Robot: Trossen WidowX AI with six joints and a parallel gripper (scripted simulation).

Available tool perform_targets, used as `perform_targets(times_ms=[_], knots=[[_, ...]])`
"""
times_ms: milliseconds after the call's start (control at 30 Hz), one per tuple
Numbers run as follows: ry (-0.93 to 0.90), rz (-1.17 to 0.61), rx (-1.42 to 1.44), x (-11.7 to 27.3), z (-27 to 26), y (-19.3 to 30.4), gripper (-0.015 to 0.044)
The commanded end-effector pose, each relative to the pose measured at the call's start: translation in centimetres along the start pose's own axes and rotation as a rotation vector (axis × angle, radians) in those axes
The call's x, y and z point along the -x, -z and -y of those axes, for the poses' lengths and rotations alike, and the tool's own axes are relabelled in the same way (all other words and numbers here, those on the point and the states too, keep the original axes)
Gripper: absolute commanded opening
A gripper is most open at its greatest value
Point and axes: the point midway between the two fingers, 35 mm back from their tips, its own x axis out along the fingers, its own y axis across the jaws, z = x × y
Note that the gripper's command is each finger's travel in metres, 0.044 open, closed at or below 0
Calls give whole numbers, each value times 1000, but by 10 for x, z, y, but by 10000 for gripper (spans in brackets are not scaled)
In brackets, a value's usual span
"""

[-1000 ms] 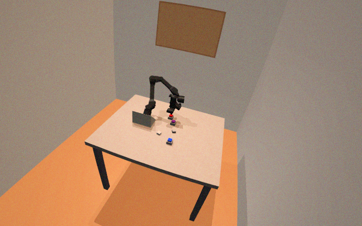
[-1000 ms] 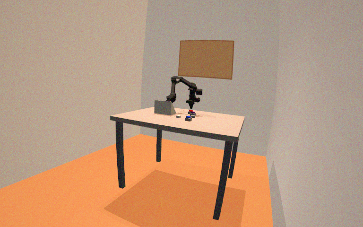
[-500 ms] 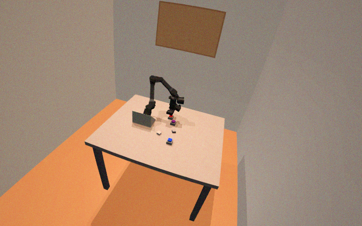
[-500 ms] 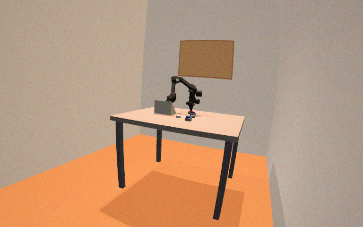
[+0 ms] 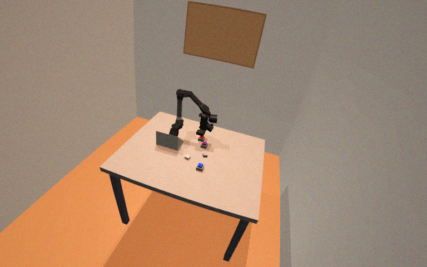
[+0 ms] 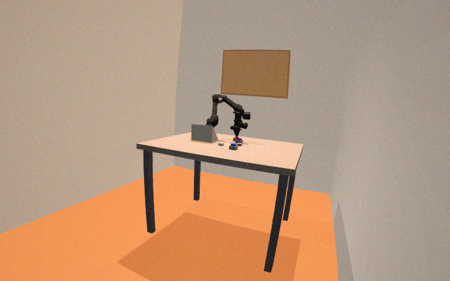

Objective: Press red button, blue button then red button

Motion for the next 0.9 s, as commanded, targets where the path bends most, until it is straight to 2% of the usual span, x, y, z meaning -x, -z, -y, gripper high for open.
perform_targets(times_ms=[0,200,367,500,867], knots=[[3,0,0,15,1,-1,20],[8,-3,-4,39,2,0,20],[8,-5,-6,90,2,0,20],[12,-1,-13,94,7,-7,20],[53,28,-76,119,132,-93,20]])
